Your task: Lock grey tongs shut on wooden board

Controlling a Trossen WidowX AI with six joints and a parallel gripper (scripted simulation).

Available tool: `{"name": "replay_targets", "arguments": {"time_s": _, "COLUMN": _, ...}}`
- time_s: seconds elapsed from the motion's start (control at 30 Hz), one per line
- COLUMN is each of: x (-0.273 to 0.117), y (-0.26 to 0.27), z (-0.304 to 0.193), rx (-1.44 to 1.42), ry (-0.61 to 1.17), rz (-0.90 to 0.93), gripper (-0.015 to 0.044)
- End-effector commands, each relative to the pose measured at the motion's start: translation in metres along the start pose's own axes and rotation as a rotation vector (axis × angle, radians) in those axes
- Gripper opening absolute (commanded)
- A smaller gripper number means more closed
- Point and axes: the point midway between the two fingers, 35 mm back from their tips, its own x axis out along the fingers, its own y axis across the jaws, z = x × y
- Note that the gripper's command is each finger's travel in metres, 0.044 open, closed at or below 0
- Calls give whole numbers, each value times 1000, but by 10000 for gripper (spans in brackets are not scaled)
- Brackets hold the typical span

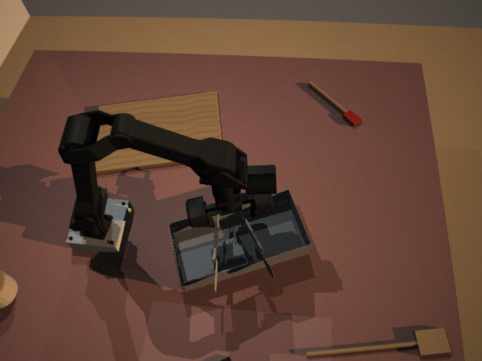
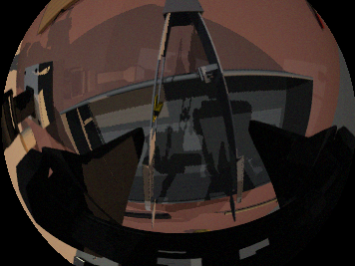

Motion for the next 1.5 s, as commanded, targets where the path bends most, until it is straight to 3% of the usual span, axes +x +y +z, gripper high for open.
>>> {"name": "replay_targets", "arguments": {"time_s": 0.0, "x": 10, "y": 2, "z": 1, "rx": -3, "ry": -6, "rz": 10, "gripper": 440}}
{"name": "replay_targets", "arguments": {"time_s": 0.57, "x": 30, "y": 6, "z": 2, "rx": -3, "ry": -6, "rz": 11, "gripper": 440}}
{"name": "replay_targets", "arguments": {"time_s": 0.63, "x": 27, "y": 4, "z": 1, "rx": 0, "ry": -1, "rz": 5, "gripper": 387}}
{"name": "replay_targets", "arguments": {"time_s": 1.47, "x": 27, "y": 4, "z": 1, "rx": 0, "ry": -1, "rz": 5, "gripper": 221}}
